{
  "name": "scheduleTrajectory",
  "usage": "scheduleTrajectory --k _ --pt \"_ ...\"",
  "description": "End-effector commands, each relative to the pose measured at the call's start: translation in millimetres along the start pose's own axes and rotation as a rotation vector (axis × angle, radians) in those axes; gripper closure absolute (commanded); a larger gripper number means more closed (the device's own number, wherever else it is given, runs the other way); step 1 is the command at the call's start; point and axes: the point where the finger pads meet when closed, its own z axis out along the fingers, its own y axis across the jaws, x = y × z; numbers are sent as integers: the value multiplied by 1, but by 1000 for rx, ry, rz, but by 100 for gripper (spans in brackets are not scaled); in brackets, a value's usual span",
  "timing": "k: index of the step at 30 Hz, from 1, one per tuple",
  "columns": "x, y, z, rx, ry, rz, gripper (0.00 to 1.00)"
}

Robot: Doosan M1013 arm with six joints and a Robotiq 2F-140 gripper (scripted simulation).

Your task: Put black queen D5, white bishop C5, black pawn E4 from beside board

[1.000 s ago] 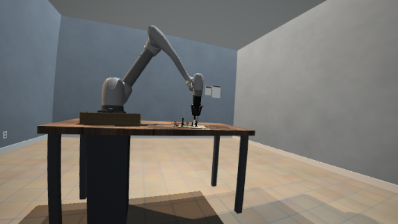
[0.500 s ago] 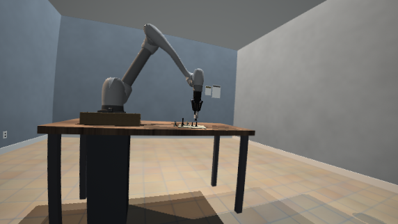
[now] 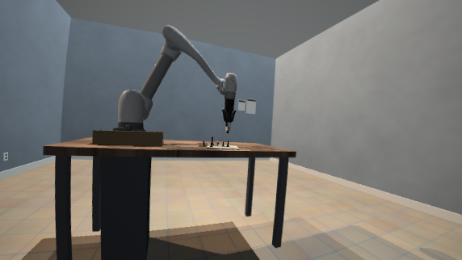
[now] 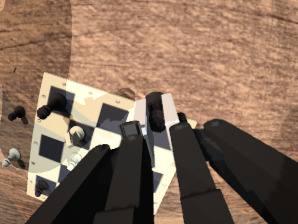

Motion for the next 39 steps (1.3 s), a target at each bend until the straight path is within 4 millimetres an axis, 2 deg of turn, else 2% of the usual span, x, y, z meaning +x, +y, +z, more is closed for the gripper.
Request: scheduleTrajectory --k 1,3,4,5,6,10,12,14,15,16,17,32,39 --pt "0 0 -1 0 0 0 100" --pt "0 -2 -1 0 0 -3 100" --pt "-3 -11 -2 0 0 -17 100" --pt "-8 -31 -4 0 0 -47 100" --pt "-14 -59 -6 0 0 -89 100" --pt "-14 -59 -6 0 0 -89 100" --pt "-23 -119 -7 0 0 -177 100" --pt "-23 -119 -7 0 0 -177 100" --pt "-24 -139 -7 0 0 -206 100" --pt "-24 -139 -7 0 0 -206 100" --pt "-25 -149 -7 0 0 -221 100" --pt "-25 -151 -6 0 0 -224 100" --pt "-25 -151 7 0 0 -224 100"
